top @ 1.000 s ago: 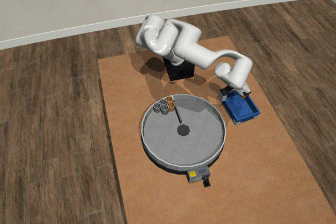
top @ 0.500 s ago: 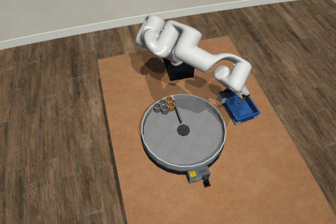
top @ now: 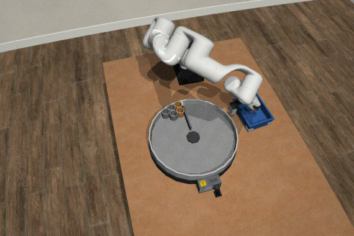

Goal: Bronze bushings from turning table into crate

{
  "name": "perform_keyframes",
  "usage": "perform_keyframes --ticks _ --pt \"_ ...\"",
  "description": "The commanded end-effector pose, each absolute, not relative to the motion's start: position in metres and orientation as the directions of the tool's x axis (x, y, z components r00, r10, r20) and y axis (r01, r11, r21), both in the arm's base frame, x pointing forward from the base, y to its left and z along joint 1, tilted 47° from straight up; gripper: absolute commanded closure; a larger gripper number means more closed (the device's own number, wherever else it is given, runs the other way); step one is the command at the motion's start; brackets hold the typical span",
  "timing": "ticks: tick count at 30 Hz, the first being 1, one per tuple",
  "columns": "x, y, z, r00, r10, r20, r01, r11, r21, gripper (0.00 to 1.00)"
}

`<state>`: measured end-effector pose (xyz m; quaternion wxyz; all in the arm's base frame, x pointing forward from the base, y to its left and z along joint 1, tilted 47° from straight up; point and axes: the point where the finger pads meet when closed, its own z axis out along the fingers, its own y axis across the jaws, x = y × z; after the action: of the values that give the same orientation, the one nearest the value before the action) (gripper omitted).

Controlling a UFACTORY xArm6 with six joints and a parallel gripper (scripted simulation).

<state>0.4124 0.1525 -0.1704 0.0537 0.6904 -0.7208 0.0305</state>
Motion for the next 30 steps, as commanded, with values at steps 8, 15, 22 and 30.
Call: perform_keyframes --ticks 8,15,22,30 --pt "0.414 0.153 -0.170 -0.040 -0.992 0.117 -0.999 0.043 0.027 1.00" --pt "0.414 0.152 -0.171 -0.040 -0.992 0.117 -0.999 0.043 0.027 1.00" --pt "0.413 0.148 -0.175 -0.040 -0.992 0.117 -0.999 0.043 0.027 1.00" --pt "0.413 0.139 -0.183 -0.040 -0.992 0.117 -0.999 0.043 0.027 1.00"
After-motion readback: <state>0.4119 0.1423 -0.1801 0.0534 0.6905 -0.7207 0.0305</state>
